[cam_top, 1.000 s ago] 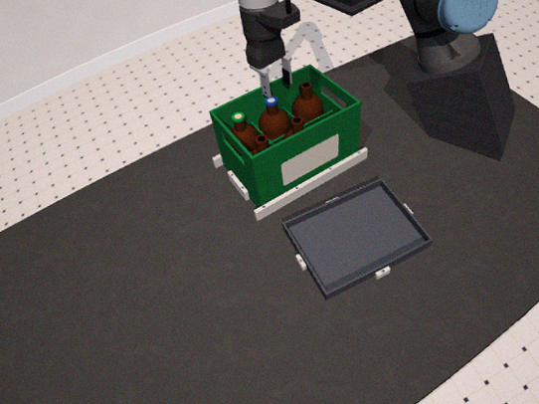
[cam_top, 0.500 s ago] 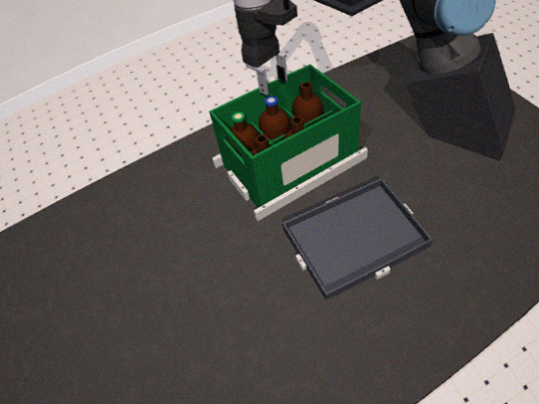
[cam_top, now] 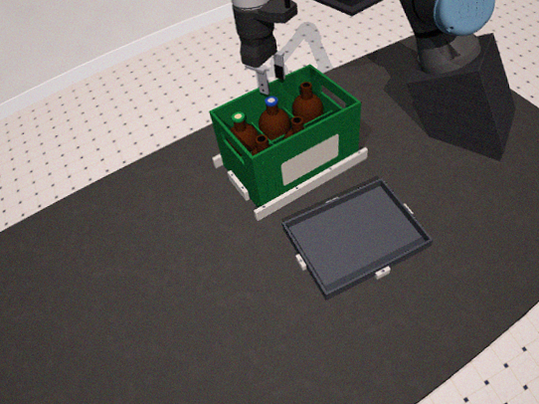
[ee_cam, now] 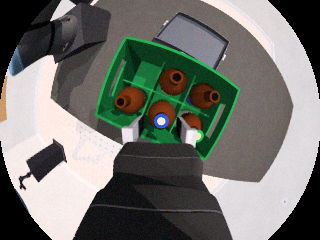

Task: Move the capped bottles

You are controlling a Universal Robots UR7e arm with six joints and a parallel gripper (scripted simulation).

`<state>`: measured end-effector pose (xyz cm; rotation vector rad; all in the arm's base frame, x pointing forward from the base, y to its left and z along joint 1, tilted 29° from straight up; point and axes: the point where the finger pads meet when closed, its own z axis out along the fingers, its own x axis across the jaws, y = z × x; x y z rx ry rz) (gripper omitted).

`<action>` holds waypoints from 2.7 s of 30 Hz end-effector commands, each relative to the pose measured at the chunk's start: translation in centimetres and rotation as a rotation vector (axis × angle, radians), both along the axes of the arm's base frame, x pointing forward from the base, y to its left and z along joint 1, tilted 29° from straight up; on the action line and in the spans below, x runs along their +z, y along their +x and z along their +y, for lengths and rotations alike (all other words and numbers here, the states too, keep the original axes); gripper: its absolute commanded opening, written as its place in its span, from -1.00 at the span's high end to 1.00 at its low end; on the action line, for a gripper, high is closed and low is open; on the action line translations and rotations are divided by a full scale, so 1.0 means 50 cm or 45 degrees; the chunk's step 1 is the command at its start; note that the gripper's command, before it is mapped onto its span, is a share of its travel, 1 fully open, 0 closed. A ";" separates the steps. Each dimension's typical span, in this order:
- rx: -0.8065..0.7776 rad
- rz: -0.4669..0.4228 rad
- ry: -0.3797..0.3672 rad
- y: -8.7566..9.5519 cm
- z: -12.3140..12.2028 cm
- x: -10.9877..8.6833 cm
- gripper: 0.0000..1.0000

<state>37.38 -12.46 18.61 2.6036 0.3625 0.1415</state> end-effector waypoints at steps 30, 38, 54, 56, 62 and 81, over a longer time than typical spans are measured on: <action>0.339 0.169 -0.059 0.002 -0.009 0.005 -1.00; 0.346 0.177 -0.062 0.000 -0.009 0.005 -1.00; 0.427 0.217 -0.075 0.000 -0.009 0.005 -1.00; 0.444 0.223 -0.077 0.002 -0.008 0.006 -1.00; 0.461 0.230 -0.079 0.003 -0.006 0.006 -1.00; 0.459 0.230 -0.079 0.008 -0.025 -0.031 -1.00</action>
